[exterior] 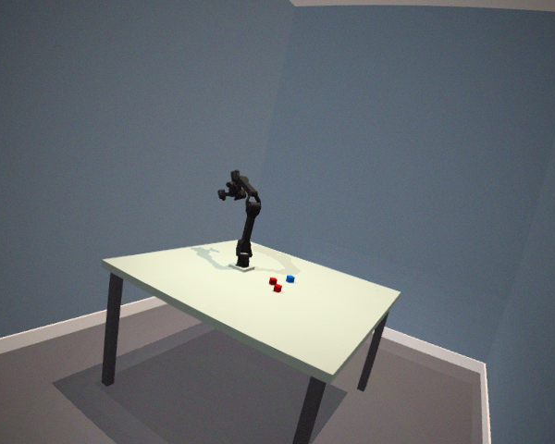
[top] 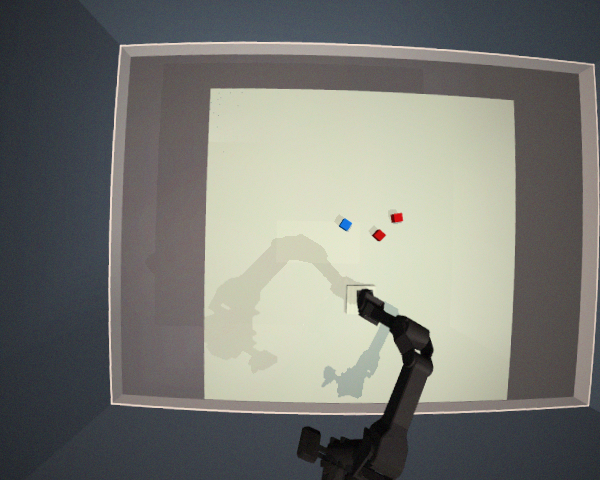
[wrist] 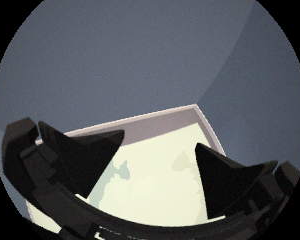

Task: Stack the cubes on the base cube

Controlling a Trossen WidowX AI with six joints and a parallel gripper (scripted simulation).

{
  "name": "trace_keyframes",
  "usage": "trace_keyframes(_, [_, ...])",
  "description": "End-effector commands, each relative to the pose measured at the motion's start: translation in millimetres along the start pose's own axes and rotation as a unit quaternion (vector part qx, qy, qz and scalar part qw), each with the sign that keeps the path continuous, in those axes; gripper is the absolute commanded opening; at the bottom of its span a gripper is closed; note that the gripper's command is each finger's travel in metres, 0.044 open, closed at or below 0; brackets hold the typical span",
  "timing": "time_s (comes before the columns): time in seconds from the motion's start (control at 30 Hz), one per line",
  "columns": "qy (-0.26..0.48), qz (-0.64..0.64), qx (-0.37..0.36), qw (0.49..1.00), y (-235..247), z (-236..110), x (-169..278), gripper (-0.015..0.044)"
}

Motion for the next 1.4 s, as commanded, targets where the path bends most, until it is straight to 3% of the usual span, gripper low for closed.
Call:
trace_keyframes(0.0, [0.0, 0.001, 0.001, 1.0, -1, 0, 0, 0.0374])
trace_keyframes(0.13, [0.007, 0.024, 0.021, 0.999, -16, 5, 0, 0.0269])
trace_keyframes(0.17, [0.009, 0.035, 0.03, 0.999, -23, 6, 0, 0.0265])
trace_keyframes(0.77, [0.047, 0.266, 0.207, 0.941, -167, 13, 23, 0.0265])
trace_keyframes(1.37, [0.046, 0.501, 0.358, 0.786, -295, -33, 85, 0.0265])
Point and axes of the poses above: the point midway between the two fingers, 35 mm back from their tips, its own z axis out along the fingers, its own y axis across the jaws, x = y × z, the point moved 10 cm from there along -z, back along the fingers, and after that the axes turned 14 degrees about z, right-handed, at the moved point
